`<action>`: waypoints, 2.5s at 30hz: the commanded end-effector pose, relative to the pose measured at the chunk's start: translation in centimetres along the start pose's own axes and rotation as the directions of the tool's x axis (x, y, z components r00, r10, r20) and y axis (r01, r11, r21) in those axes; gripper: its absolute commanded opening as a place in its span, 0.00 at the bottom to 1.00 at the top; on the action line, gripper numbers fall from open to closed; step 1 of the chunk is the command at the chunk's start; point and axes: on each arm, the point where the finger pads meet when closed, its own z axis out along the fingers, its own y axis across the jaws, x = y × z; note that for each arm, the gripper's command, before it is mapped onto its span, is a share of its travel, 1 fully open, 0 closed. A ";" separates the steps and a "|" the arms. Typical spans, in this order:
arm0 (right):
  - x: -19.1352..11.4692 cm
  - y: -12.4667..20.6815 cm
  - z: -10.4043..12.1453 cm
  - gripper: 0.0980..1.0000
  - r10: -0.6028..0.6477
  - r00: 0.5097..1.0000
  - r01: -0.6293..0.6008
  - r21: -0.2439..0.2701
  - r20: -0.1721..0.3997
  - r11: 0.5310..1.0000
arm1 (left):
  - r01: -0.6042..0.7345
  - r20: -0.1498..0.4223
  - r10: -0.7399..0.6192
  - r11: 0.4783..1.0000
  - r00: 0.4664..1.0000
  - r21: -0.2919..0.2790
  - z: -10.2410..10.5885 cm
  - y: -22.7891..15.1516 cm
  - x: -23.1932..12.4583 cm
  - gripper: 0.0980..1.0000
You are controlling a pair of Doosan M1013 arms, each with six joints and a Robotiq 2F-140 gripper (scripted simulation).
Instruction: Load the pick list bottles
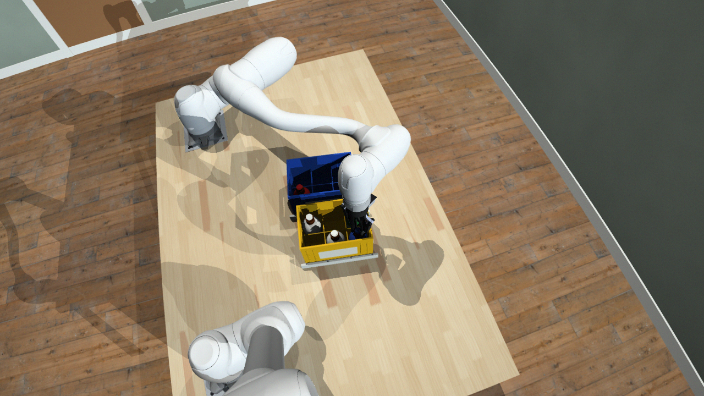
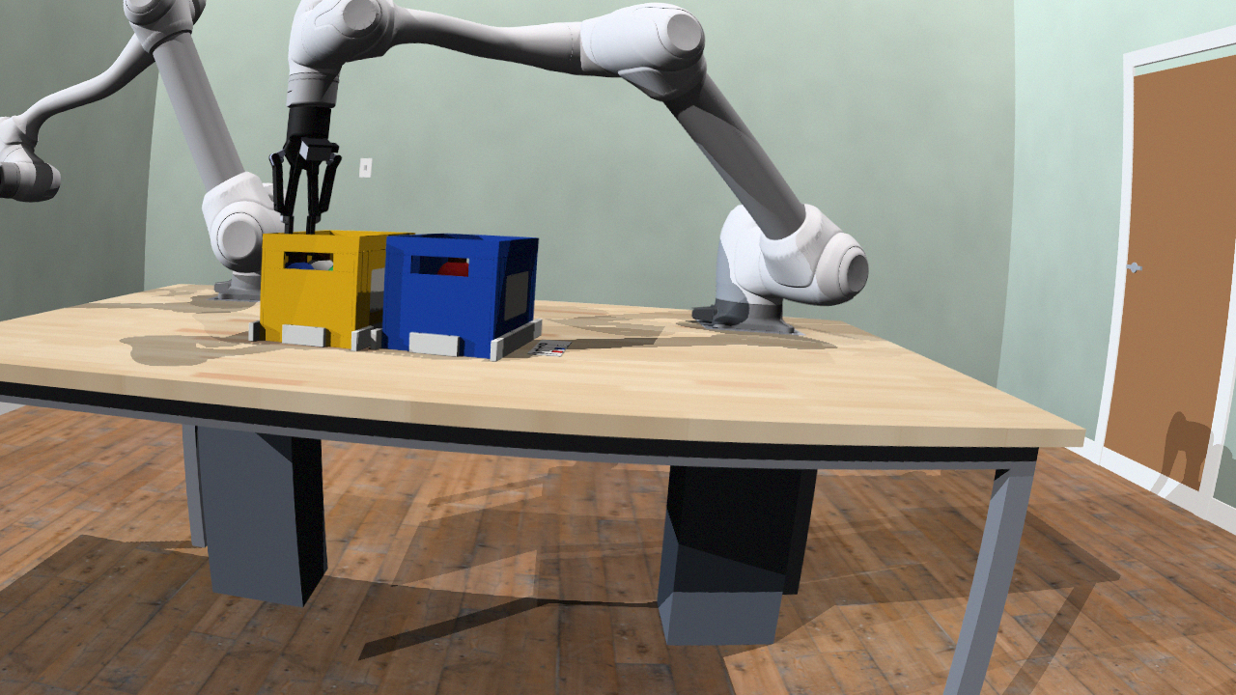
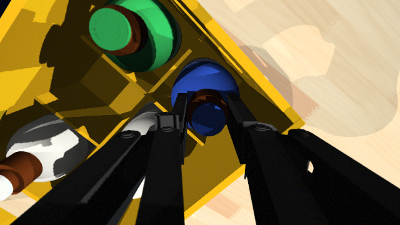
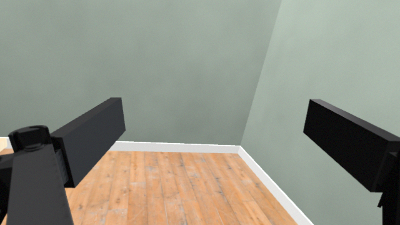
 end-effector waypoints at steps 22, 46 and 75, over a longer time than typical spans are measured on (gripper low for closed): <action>0.1 0.0 0.0 1.00 -0.002 1.000 0.002 0.000 -0.001 1.000 | 0.000 0.000 0.000 1.000 1.000 -0.002 -1.7 0.0 0.0 0.00; 0.1 0.0 0.0 1.00 -0.002 1.000 0.002 0.000 -0.001 1.000 | 0.000 0.000 0.000 1.000 1.000 -0.002 -5.2 0.0 0.0 0.00; 0.1 0.0 0.0 1.00 -0.002 1.000 0.002 0.000 -0.001 1.000 | 0.000 0.000 0.000 1.000 1.000 -0.002 -9.5 0.0 0.0 0.00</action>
